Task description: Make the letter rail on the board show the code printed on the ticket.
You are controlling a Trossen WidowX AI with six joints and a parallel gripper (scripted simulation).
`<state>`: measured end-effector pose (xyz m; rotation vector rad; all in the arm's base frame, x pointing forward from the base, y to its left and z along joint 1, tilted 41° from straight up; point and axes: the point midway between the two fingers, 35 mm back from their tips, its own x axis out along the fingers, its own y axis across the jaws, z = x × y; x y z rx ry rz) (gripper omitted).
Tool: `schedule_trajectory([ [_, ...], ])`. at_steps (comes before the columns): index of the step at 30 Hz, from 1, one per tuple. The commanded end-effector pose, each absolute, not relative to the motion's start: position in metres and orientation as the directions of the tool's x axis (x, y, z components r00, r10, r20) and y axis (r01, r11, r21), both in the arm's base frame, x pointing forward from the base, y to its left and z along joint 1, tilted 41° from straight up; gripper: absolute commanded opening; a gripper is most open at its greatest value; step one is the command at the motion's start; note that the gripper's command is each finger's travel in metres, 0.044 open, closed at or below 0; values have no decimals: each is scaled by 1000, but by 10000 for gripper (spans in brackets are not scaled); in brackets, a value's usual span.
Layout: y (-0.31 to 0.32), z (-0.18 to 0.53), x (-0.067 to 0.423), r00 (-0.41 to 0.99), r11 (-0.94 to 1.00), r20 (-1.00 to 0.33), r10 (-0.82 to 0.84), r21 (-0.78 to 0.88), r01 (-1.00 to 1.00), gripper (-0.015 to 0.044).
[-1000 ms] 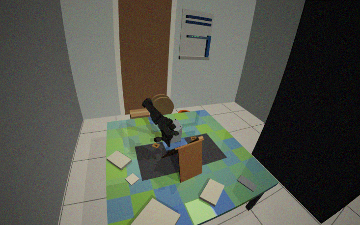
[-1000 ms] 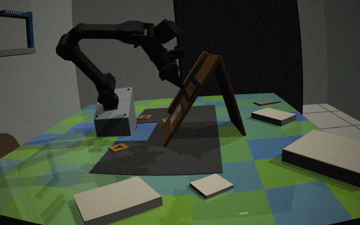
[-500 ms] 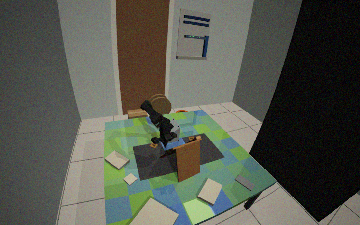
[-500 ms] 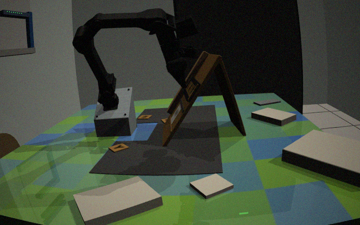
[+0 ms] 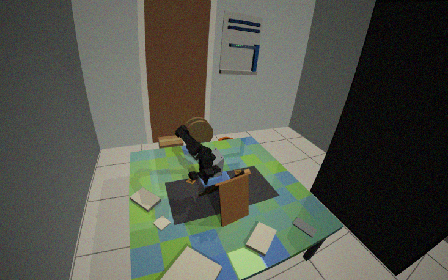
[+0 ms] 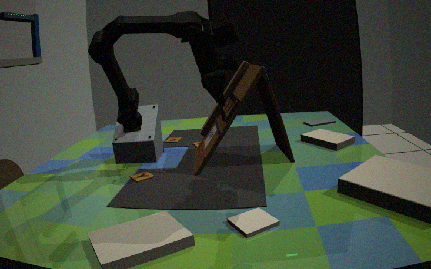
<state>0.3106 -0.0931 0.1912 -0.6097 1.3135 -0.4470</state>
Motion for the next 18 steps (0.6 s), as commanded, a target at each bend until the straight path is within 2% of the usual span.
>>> schedule_trajectory([
  [1,-95,189,312,207,761,-750,-628,-648,-37,0],
  [18,-98,189,320,207,761,-750,-628,-648,-37,0],
])
